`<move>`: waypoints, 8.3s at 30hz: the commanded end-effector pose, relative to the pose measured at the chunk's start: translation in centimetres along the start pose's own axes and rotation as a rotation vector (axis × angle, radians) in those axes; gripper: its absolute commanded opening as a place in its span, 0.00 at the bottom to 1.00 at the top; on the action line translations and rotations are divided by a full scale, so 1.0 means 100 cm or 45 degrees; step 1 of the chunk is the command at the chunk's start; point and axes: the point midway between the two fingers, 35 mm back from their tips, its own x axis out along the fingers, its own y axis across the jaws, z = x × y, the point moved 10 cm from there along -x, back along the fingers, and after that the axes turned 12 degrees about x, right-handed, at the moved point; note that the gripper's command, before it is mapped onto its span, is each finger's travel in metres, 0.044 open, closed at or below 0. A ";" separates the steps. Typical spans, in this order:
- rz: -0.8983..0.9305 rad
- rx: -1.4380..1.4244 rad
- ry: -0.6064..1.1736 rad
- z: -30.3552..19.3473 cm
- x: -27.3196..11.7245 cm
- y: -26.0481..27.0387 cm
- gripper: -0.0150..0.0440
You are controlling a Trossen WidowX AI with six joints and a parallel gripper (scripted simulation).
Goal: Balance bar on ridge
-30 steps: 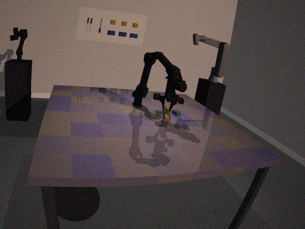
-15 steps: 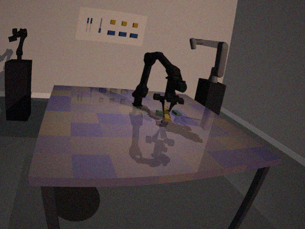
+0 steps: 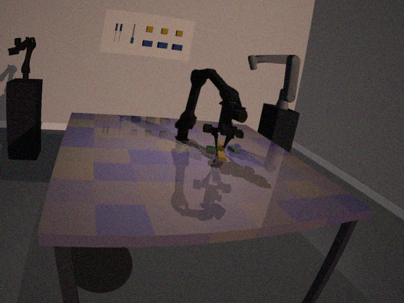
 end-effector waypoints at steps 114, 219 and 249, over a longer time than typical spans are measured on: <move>0.002 -0.001 -0.006 0.000 0.007 0.000 0.25; 0.002 -0.001 -0.006 0.002 -0.062 0.003 1.00; 0.002 -0.001 -0.006 -0.001 -0.093 -0.001 1.00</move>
